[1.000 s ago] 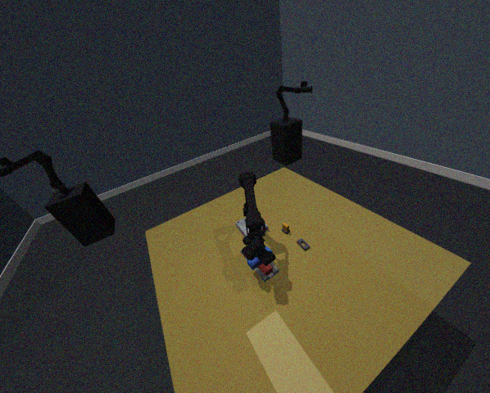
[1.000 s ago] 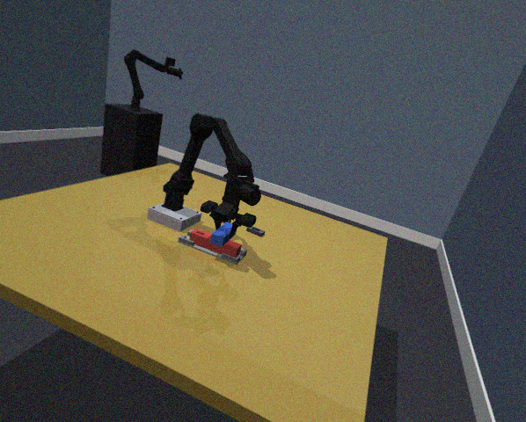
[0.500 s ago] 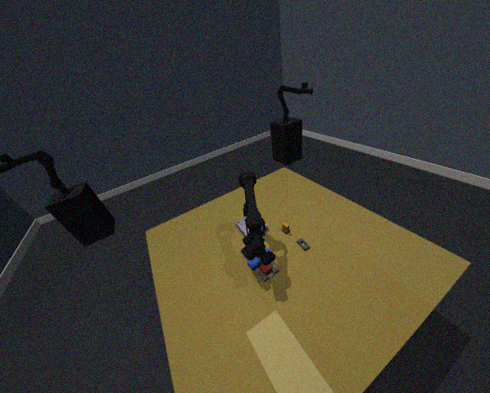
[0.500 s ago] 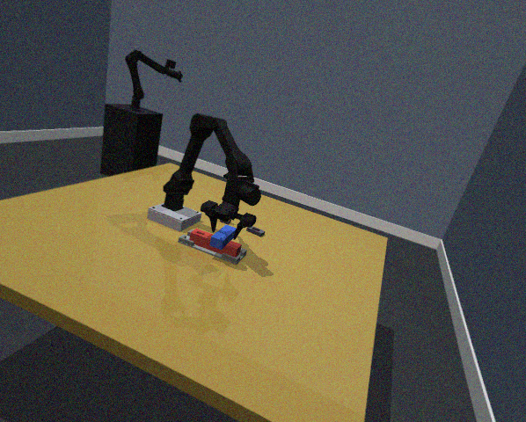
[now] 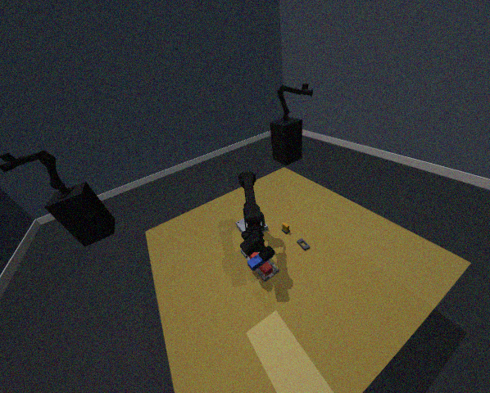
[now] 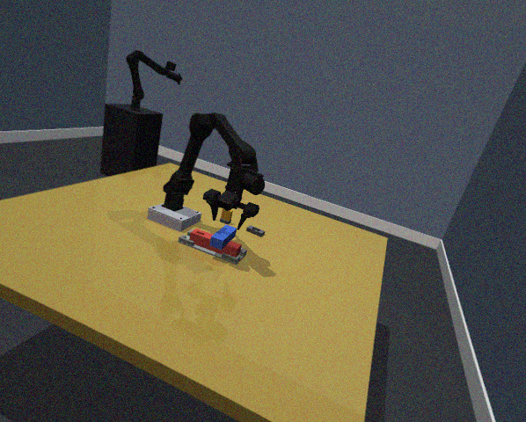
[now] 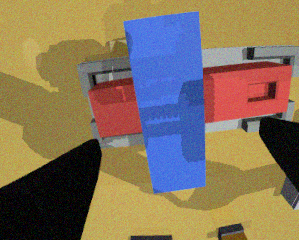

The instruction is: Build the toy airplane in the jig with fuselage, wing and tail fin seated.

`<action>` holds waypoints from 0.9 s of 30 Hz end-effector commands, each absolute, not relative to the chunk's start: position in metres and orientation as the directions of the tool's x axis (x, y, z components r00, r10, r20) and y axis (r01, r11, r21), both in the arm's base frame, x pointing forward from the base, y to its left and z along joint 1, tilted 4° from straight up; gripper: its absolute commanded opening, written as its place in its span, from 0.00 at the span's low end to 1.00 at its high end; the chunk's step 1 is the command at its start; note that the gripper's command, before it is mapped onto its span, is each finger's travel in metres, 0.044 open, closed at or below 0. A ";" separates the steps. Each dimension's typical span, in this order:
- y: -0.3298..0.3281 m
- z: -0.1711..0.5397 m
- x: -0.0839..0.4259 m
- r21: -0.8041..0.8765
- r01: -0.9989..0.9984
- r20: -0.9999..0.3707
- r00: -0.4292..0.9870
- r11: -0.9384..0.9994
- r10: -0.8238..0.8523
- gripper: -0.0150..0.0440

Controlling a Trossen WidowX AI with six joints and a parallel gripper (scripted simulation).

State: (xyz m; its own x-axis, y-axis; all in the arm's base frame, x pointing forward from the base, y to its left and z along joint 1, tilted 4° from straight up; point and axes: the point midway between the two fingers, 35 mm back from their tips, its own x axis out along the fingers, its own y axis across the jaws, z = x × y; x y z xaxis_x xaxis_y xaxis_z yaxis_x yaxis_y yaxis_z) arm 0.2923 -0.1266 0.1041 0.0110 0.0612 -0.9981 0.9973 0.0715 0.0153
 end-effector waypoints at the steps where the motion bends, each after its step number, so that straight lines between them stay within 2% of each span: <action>1: -0.128 0.144 0.290 0.037 0.997 -0.998 0.033 0.073 0.058 1.00; 7: -0.130 0.144 0.293 0.038 0.995 -0.998 0.033 0.089 0.058 1.00; 11: -0.130 0.143 0.293 0.054 0.913 -0.998 0.033 0.404 0.058 1.00; 15: -0.130 0.143 0.293 0.065 0.687 -0.998 0.033 0.724 0.058 1.00; 19: -0.131 0.142 0.293 0.066 0.356 -0.998 0.033 0.932 0.058 1.00; 23: -0.131 0.141 0.294 0.057 -0.013 -0.998 0.033 0.998 0.058 1.00; 27: -0.131 0.141 0.294 0.055 -0.078 -0.998 0.033 0.995 0.058 1.00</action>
State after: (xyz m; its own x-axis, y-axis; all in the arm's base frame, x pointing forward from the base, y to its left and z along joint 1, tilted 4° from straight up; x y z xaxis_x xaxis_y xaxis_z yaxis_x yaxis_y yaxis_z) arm 0.2925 -0.1307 0.1439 0.0371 0.0498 -0.9981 0.5019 0.8627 0.0617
